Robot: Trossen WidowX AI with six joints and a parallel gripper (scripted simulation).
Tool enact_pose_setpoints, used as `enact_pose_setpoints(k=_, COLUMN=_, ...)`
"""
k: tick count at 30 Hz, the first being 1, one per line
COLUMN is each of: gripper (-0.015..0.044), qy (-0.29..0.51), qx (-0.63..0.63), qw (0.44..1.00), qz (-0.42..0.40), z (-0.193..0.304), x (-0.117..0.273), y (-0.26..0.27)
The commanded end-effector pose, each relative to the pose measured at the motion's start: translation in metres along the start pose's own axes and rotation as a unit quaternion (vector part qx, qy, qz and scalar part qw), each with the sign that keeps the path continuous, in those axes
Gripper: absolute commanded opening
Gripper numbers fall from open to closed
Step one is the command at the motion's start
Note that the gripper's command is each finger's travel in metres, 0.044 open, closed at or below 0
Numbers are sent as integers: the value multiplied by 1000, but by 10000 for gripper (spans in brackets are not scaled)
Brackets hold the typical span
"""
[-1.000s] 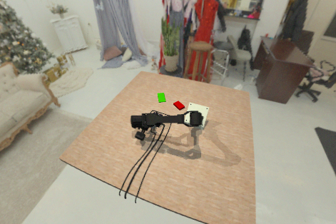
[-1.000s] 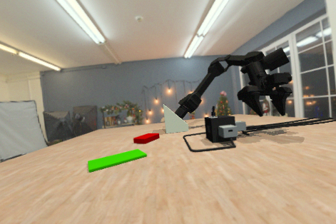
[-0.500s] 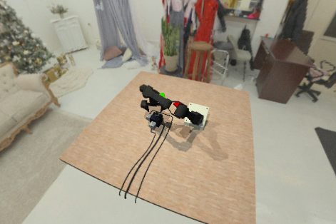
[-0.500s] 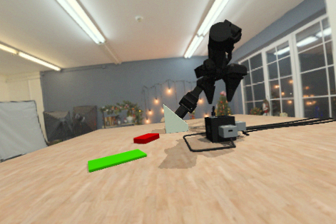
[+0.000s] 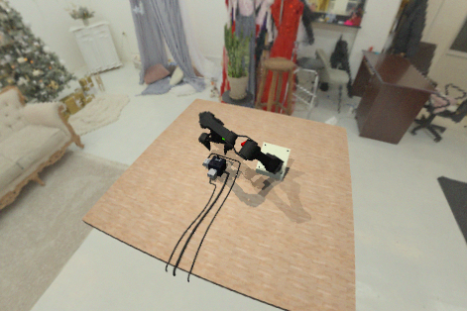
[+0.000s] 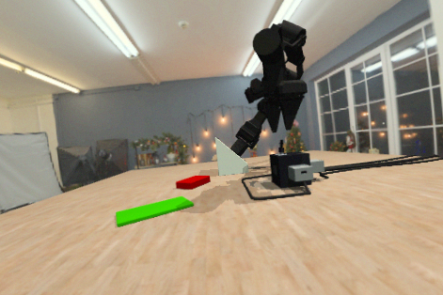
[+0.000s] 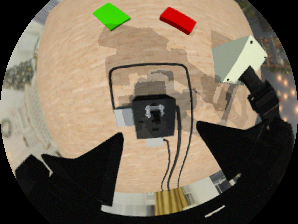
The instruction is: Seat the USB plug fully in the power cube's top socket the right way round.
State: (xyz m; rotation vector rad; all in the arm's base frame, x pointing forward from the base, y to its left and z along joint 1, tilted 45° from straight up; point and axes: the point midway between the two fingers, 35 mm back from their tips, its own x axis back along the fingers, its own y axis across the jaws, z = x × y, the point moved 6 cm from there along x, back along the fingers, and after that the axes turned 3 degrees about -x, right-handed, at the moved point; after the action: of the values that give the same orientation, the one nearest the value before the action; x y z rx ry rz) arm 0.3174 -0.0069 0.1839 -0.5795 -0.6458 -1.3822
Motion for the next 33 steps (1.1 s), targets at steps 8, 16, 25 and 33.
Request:
enact_pose_setpoints(k=8, gripper=440, qy=2, qx=-4, qw=1000, qz=0, z=0, x=-11, y=0)
enact_pose_setpoints(k=16, gripper=440, qy=2, qx=-4, qw=1000, qz=0, z=0, x=-19, y=0)
enact_pose_setpoints(k=25, gripper=440, qy=3, qx=-4, qw=1000, qz=0, z=0, x=-27, y=0)
enact_pose_setpoints(k=33, gripper=361, qy=1, qx=0, qw=1000, qz=-1, z=0, x=-27, y=1)
